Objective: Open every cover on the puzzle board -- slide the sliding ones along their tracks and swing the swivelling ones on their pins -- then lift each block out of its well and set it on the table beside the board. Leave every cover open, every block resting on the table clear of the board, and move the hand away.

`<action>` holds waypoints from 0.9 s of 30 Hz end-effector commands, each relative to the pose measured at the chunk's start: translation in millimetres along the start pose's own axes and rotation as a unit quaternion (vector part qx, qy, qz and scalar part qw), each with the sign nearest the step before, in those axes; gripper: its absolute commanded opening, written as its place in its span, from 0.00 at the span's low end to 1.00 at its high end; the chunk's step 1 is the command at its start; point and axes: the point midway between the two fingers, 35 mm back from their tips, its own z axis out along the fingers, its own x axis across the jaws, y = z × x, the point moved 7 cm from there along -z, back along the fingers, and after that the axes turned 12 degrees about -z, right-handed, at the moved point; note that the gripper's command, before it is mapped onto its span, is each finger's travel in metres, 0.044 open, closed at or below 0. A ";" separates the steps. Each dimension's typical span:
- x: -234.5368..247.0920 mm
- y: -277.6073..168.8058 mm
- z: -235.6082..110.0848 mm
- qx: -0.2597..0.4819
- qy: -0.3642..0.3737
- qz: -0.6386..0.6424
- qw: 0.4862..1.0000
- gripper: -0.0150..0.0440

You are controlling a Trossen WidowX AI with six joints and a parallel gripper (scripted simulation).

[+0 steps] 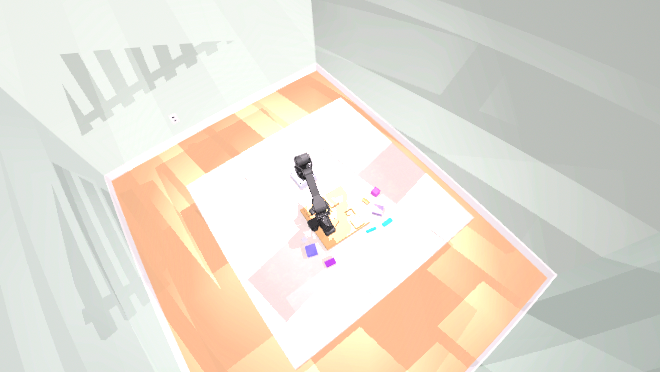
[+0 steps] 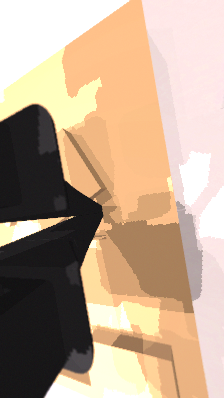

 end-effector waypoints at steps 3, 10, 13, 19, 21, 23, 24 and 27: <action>7.9 2.2 -0.5 -0.001 0.002 0.000 1.000 0.25; 14.6 2.4 -0.7 -0.001 0.002 0.000 1.000 0.25; 18.6 2.4 -0.8 -0.001 0.002 0.000 1.000 0.25; 26.5 2.4 -0.9 -0.001 0.002 0.000 1.000 0.25; 29.2 2.3 -1.0 -0.001 0.002 0.000 1.000 0.25; 30.4 2.2 -1.0 -0.001 0.002 0.000 1.000 0.25; 30.8 2.1 -1.0 -0.001 0.002 0.000 1.000 0.25; 33.3 1.5 -1.1 -0.001 0.002 0.000 1.000 0.25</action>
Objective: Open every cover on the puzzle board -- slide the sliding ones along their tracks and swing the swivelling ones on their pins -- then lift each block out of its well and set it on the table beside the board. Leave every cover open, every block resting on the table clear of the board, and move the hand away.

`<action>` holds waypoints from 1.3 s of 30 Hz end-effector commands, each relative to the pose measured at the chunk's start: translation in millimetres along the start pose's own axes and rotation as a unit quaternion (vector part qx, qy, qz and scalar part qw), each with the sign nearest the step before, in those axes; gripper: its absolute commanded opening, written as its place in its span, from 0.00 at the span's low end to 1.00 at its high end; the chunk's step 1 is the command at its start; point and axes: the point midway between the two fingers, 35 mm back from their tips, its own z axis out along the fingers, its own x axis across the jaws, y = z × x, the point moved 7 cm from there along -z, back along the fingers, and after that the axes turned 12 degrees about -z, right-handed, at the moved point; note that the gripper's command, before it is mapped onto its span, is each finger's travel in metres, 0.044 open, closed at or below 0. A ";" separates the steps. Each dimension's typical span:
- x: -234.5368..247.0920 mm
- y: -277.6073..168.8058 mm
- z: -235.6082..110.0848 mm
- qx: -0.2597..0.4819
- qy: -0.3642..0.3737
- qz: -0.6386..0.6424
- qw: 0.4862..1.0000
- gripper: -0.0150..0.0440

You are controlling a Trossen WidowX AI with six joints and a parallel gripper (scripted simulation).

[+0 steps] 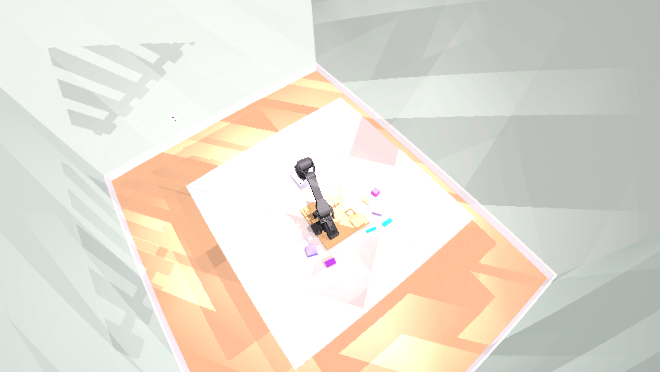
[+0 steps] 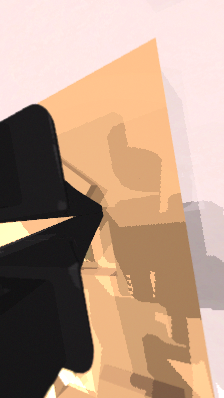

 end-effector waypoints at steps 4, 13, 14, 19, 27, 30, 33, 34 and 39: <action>8.7 -1.7 -0.4 0.000 0.001 0.002 1.000 0.25; 19.6 -4.8 -0.5 0.000 0.002 0.002 1.000 0.25; 20.8 -5.1 -0.5 0.000 0.002 0.002 1.000 0.25; 23.5 -6.4 -0.6 0.000 0.002 0.002 1.000 0.25; 31.9 -11.2 -0.8 0.000 0.002 0.002 1.000 0.25; 35.2 -13.1 -0.8 0.000 0.002 0.002 1.000 0.25; 38.4 -15.1 -0.9 0.000 0.002 0.002 1.000 0.25; 39.5 -15.8 -0.9 0.000 0.002 0.002 1.000 0.25; 41.8 -17.8 -0.9 0.001 0.002 0.002 1.000 0.25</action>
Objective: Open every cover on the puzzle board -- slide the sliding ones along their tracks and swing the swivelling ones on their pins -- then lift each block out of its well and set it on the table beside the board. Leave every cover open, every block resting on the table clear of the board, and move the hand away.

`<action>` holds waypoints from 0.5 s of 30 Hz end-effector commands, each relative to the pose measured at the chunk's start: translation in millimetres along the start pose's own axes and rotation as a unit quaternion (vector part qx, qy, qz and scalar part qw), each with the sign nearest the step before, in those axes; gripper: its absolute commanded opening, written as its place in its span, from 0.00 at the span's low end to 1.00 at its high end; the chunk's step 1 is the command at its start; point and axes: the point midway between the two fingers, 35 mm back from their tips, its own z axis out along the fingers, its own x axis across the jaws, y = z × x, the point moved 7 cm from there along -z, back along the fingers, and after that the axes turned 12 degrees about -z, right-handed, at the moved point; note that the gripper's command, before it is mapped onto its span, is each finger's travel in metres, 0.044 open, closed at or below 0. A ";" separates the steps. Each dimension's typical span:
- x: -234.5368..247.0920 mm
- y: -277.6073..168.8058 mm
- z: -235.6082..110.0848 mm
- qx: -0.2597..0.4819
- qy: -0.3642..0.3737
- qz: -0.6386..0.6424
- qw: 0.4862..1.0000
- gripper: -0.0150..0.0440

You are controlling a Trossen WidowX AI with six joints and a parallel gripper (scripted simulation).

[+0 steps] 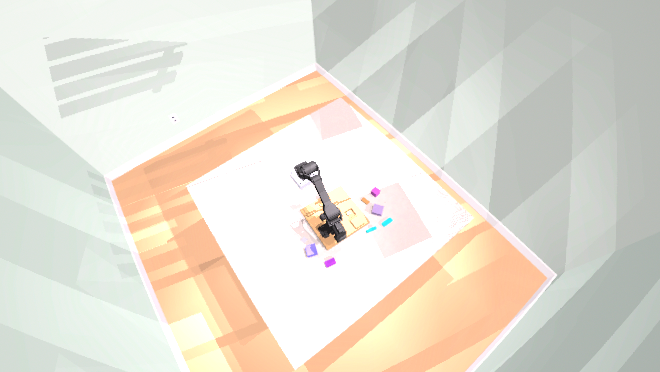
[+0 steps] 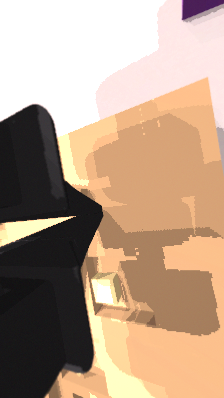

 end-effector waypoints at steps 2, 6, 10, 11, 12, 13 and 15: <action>4.6 -3.5 0.0 0.002 0.001 0.002 1.000 0.25; 8.2 -7.0 -0.1 0.002 0.001 0.002 1.000 0.25; 11.7 -10.6 -0.2 0.002 0.001 0.002 1.000 0.25; 12.6 -11.5 -0.2 0.002 0.001 0.002 1.000 0.25; 13.4 -12.4 -0.2 0.002 0.001 0.002 1.000 0.25; 14.3 -13.4 -0.2 0.002 0.001 0.002 1.000 0.25; 16.0 -15.2 -0.2 0.002 0.001 0.002 1.000 0.25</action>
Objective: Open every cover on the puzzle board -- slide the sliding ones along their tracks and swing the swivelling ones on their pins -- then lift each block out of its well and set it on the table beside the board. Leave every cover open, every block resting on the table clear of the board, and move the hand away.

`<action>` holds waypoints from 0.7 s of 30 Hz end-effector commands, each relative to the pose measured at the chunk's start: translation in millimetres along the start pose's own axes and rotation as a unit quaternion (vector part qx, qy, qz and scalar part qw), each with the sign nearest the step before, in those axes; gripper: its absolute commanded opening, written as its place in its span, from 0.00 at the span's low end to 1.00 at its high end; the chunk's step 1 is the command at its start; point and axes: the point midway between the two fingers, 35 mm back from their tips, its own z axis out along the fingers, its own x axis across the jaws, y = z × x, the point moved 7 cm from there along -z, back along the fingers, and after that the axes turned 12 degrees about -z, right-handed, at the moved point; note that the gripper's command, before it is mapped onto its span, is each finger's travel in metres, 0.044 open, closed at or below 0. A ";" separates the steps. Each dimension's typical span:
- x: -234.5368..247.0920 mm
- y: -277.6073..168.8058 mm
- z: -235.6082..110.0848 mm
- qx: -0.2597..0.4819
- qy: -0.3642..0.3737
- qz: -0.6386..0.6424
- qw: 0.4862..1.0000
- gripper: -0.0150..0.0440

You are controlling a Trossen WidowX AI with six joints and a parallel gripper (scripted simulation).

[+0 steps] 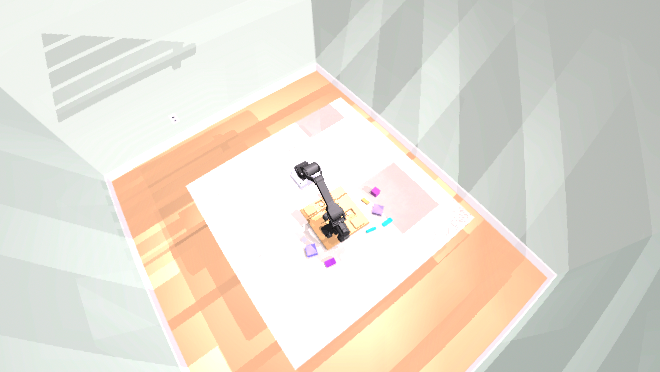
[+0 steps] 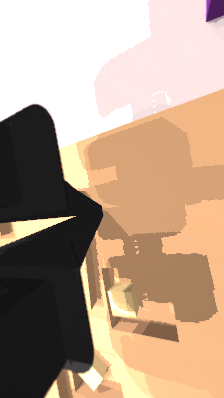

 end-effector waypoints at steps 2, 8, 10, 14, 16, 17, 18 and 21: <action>4.8 -4.6 0.0 0.002 0.001 0.001 1.000 0.25; 5.4 -4.5 -6.8 0.002 0.001 0.001 1.000 0.25; 5.6 -4.5 -9.4 0.002 0.001 0.001 1.000 0.25; 6.0 -4.5 -14.6 0.002 0.001 0.001 1.000 0.25; 6.1 -4.6 -17.2 0.002 0.001 0.001 1.000 0.25; 6.2 -4.6 -18.5 0.002 0.001 0.001 1.000 0.25; 6.2 -4.6 -19.8 0.002 0.001 0.001 1.000 0.25; 6.4 -4.6 -23.7 0.002 0.001 0.001 1.000 0.25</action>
